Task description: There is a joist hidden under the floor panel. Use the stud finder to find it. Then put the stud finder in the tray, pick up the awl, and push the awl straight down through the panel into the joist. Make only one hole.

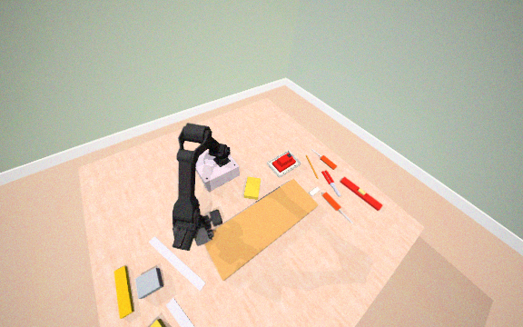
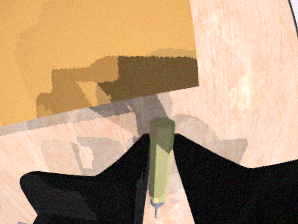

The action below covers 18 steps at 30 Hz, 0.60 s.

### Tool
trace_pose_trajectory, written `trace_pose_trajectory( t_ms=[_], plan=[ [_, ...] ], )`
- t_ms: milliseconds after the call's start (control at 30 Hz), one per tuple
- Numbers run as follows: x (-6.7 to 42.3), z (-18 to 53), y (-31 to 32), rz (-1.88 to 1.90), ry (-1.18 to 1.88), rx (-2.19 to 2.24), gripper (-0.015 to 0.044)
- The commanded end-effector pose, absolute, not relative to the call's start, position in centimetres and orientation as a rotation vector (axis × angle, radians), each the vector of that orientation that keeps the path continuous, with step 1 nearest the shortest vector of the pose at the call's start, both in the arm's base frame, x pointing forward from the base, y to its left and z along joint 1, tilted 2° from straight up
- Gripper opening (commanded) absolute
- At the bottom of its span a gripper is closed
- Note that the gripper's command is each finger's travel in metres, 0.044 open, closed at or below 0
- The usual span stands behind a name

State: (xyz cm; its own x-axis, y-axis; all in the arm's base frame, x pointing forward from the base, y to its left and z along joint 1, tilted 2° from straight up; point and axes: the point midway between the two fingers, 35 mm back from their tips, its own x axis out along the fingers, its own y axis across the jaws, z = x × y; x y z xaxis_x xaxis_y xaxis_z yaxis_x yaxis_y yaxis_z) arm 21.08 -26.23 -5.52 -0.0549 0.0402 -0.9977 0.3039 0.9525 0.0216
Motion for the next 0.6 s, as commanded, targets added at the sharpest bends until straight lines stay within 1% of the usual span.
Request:
trace_pose_trajectory(
  t_ms=[0, 33, 167, 567],
  plan=[
    [21.1, -5.6, -26.2, -0.223, 1.618, 0.272, 0.0026],
    [21.1, -5.4, -26.2, -0.223, 1.618, 0.272, 0.0000],
    [21.3, -3.6, -26.5, -0.224, 1.618, 0.272, 0.0000],
    [21.0, 6.6, -26.5, -0.224, 1.618, 0.271, 0.0000]
  ],
)
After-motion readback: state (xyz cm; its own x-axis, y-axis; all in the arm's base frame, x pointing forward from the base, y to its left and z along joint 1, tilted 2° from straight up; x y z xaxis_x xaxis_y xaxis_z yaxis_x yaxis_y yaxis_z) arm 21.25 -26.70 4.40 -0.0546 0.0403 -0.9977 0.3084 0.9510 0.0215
